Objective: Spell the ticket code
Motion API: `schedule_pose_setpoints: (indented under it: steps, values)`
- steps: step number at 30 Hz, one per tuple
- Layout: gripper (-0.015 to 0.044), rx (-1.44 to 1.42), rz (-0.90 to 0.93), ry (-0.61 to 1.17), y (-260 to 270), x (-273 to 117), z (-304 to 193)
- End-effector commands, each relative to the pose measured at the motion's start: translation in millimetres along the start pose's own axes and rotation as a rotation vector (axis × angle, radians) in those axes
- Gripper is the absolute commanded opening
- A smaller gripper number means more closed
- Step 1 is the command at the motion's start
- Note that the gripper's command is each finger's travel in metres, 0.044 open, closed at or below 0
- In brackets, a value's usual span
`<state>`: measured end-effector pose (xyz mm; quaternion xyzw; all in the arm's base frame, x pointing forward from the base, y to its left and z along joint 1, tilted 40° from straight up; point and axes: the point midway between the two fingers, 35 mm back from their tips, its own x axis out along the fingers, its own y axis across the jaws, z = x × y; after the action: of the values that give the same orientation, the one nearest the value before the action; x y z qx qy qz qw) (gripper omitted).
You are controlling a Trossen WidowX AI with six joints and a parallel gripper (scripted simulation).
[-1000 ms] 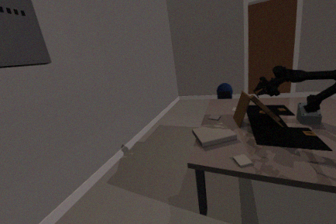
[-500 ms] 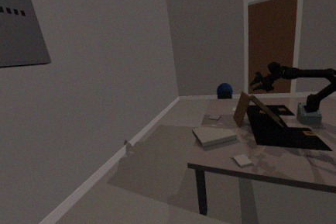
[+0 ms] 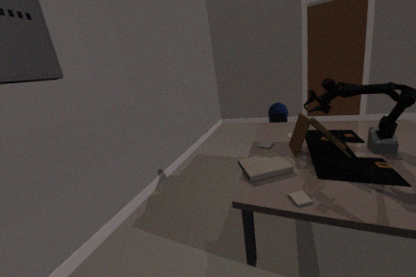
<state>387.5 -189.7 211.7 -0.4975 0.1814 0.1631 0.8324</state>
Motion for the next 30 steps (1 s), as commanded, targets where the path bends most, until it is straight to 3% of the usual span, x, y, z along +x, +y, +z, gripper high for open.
schedule_pose_setpoints:
  steps: [1,30]
  values:
    - [0.0,0.127,0.044,-0.004,13,8,-23]
    - [0.0,1.014,0.249,-0.048,112,27,-145]
